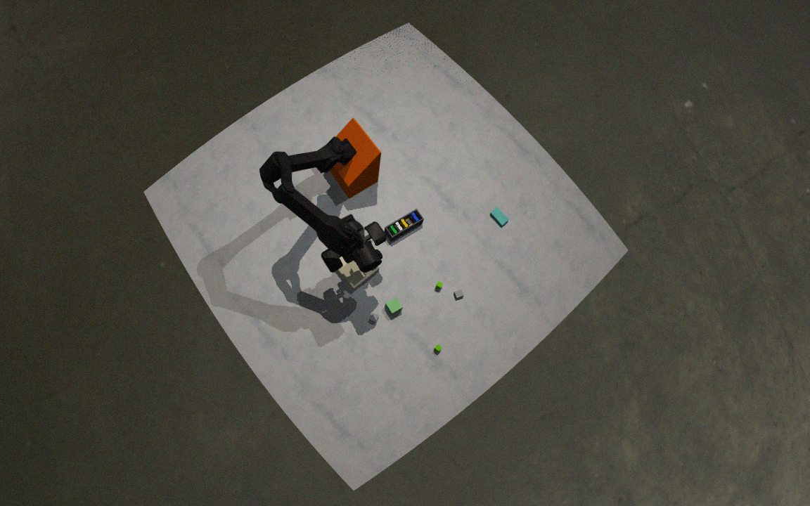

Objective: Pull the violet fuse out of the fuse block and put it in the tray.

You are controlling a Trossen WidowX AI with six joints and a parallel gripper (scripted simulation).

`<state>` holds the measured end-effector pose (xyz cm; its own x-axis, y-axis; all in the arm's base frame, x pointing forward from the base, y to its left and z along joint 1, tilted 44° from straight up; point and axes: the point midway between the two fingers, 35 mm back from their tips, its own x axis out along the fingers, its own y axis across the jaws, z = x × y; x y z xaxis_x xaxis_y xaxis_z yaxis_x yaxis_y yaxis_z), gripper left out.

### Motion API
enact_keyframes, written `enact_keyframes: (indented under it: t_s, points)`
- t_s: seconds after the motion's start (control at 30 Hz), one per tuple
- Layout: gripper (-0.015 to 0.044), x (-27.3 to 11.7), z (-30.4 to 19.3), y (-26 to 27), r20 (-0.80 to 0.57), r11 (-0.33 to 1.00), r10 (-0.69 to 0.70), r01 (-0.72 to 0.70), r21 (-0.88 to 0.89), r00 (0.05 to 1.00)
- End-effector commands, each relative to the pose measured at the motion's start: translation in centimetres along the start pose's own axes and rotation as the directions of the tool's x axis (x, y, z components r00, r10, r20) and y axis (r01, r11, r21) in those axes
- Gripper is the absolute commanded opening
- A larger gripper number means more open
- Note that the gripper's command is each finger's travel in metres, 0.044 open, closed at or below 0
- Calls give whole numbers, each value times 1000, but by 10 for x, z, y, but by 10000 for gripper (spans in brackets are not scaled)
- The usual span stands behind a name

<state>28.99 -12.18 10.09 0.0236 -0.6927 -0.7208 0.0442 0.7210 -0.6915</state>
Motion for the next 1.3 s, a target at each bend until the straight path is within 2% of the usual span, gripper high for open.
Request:
enact_keyframes:
  t_s: [0.0,0.77,1.17,1.27]
  points:
    - [0,6,-1,-1,-6,1000,-2,2,-1,1000]
    - [0,39,-2,-2,-6,1000,-5,5,-1,1000]
    - [315,35,-1,-3,0,1000,-9,9,2,1000]
    - [330,11,-1,-2,-4,1000,-4,4,0,1000]
